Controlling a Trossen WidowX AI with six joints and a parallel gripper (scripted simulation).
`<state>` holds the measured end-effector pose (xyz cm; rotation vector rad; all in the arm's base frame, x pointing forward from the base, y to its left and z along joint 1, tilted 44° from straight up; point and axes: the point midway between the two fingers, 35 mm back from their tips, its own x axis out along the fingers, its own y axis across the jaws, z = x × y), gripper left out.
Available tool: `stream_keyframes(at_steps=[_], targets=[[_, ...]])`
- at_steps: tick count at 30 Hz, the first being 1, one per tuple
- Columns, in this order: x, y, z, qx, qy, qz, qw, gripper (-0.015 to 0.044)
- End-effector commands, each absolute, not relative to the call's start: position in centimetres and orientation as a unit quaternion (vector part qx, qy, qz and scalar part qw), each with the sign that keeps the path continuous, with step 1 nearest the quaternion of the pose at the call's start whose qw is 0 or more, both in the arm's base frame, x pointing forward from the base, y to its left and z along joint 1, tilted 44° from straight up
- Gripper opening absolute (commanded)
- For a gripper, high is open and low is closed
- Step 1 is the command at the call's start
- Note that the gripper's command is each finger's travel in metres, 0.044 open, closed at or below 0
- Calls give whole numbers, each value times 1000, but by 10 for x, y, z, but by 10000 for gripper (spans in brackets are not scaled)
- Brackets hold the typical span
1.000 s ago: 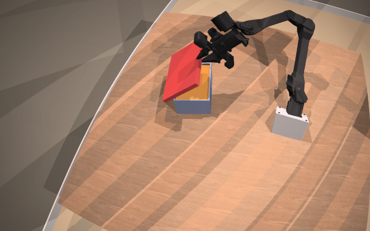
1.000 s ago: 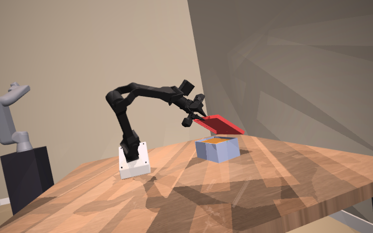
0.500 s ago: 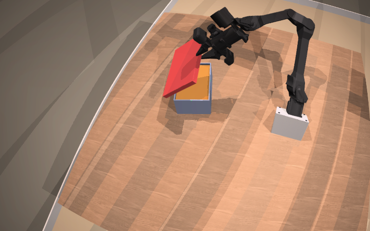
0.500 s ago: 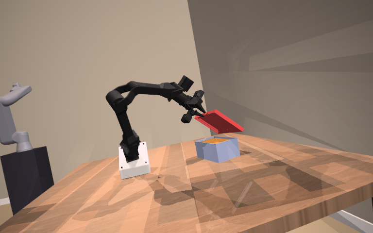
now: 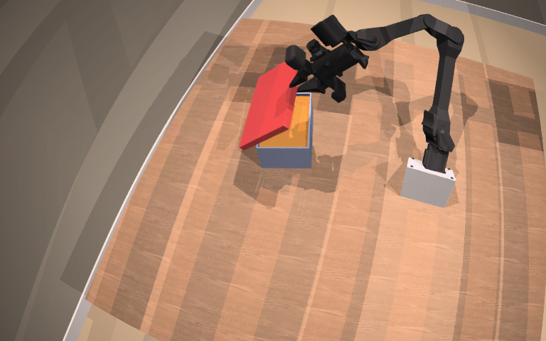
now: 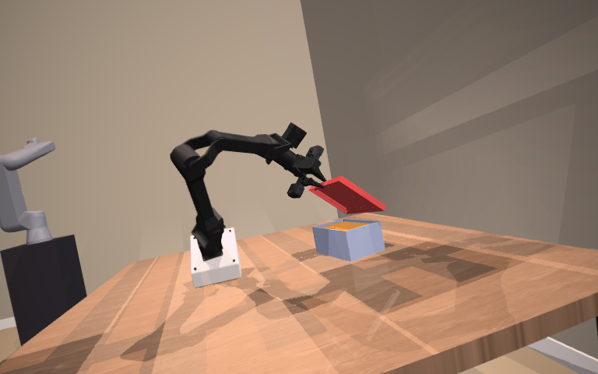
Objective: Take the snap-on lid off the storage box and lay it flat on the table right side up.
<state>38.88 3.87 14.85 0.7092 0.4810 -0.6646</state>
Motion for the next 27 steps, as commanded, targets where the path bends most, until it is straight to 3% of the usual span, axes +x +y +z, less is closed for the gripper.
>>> stream_keyframes(at_steps=[1, 27], targets=[[386, 46, 142, 338, 229, -315, 857, 0], [373, 84, 108, 339, 230, -315, 856, 0]])
